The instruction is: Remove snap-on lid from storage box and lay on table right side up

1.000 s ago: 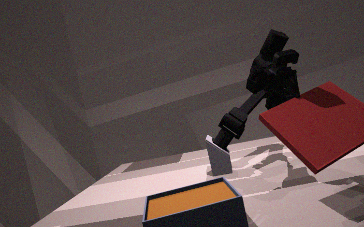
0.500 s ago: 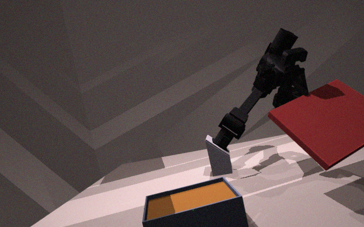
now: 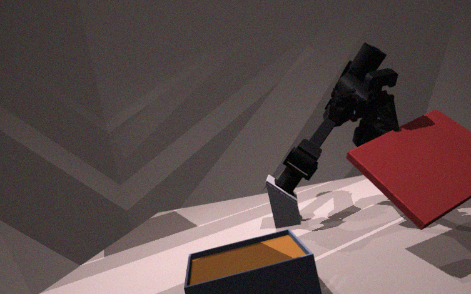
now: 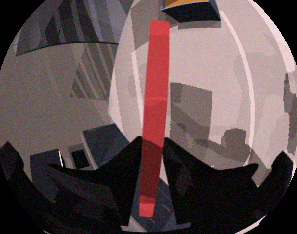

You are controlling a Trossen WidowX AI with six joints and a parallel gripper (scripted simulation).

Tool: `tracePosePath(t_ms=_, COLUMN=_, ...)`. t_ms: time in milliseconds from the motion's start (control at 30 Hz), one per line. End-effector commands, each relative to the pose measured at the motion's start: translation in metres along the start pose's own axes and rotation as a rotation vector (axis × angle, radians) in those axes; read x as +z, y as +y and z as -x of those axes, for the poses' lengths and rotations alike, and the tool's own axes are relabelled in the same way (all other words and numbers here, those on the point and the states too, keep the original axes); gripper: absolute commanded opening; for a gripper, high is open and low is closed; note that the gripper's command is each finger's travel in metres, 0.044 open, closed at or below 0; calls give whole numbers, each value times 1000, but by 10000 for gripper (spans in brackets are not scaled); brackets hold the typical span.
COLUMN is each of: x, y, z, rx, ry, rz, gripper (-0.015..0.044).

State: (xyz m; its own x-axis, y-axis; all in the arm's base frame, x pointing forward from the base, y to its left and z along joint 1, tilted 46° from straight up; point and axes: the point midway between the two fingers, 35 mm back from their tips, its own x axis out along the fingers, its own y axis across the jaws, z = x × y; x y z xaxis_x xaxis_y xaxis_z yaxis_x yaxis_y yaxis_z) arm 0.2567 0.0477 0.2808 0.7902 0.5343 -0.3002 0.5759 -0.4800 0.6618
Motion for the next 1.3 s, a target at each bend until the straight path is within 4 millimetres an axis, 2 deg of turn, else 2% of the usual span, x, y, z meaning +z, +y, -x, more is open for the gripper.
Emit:
tracePosePath(t_ms=0, x=0, y=-2, z=-1, rx=9, ry=-4, rz=1, gripper=0)
tracePosePath(t_ms=1267, x=0, y=-24, z=-21, rx=11, ry=-2, rz=1, gripper=0)
